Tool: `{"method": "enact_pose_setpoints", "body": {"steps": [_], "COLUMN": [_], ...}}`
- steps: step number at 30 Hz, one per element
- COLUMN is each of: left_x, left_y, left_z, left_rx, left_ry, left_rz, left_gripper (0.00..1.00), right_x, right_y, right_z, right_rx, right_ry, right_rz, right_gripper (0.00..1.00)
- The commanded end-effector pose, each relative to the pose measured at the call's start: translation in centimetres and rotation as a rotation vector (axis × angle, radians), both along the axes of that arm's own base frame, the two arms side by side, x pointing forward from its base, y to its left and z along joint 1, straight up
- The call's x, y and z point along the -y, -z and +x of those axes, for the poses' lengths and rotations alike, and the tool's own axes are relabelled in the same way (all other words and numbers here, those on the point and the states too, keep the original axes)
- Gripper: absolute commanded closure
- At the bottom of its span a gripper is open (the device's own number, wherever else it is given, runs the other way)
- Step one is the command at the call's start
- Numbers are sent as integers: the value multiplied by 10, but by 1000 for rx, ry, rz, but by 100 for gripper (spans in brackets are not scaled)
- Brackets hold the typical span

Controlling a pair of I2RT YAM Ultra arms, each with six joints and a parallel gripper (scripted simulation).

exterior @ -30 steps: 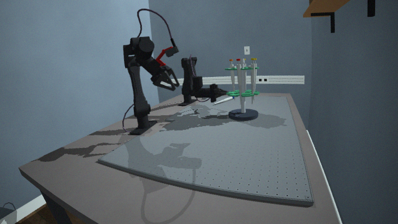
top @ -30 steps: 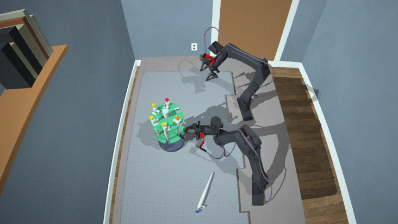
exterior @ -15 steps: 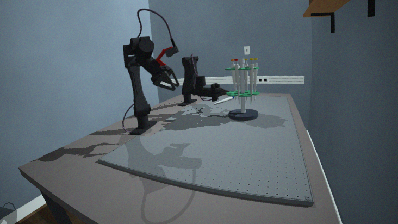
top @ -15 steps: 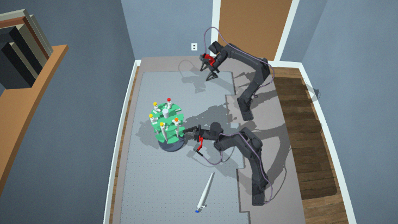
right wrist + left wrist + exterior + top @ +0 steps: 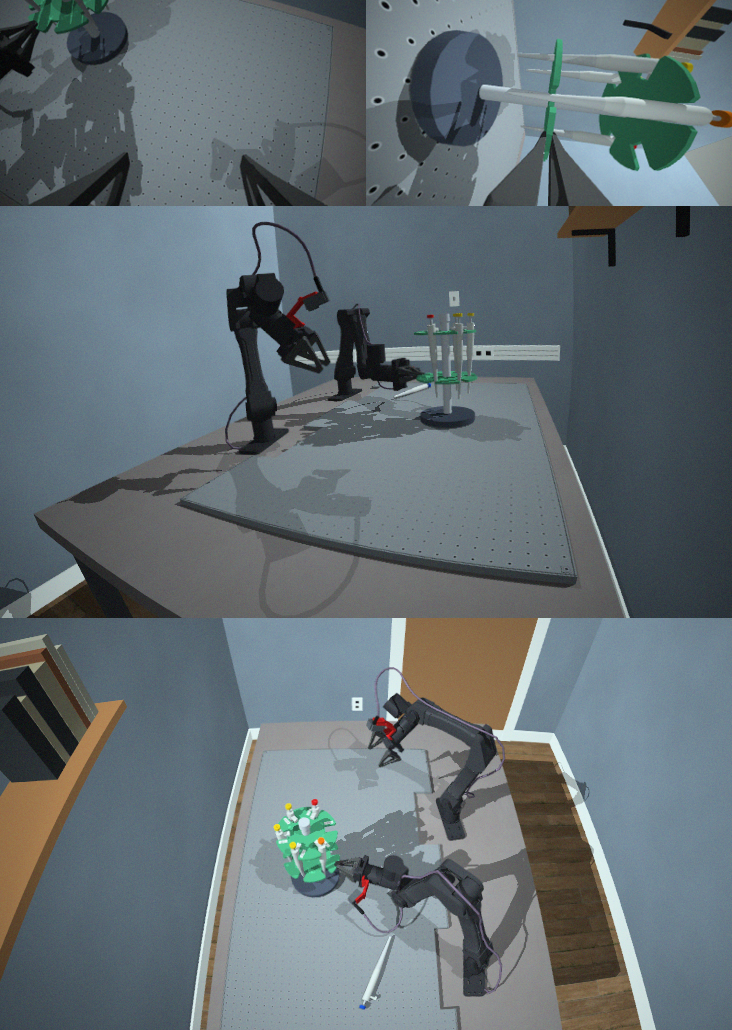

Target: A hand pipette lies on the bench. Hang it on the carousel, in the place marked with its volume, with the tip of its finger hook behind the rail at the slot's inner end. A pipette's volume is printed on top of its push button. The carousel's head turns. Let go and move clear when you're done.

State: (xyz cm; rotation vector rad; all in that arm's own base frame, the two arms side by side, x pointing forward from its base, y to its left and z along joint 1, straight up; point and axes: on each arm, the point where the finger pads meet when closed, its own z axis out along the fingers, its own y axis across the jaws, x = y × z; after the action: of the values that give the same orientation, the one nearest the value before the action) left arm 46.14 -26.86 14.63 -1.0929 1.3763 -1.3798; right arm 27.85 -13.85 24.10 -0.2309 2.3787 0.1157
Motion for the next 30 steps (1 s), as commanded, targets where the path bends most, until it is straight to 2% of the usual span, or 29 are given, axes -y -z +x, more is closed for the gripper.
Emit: {"method": "enact_pose_setpoints", "body": {"steps": [1, 4, 6, 14, 15, 30], "left_x": [-9, -4, -13, -10, -14, -11], "left_y": [-6, -8, -9, -8, -14, -14], "left_z": [1, 3, 2, 5, 7, 5], "left_rx": [1, 13, 13, 14, 19, 19], "left_ry": [28, 30, 94, 95, 94, 97], "left_rz": [9, -6, 2, -5, -1, -1], "left_gripper": [100, 100, 100, 100, 51, 51], "right_x": [4, 4, 4, 4, 4, 4], "right_y": [-12, -12, -12, -12, -12, -12], "right_z": [5, 5, 5, 5, 5, 5], "right_rx": [42, 42, 42, 42, 42, 42], "right_ry": [-5, -5, -5, -5, -5, -5], "right_rz": [-18, -18, -18, -18, -18, -18], "right_gripper": [0, 0, 0, 0, 0, 0]}}
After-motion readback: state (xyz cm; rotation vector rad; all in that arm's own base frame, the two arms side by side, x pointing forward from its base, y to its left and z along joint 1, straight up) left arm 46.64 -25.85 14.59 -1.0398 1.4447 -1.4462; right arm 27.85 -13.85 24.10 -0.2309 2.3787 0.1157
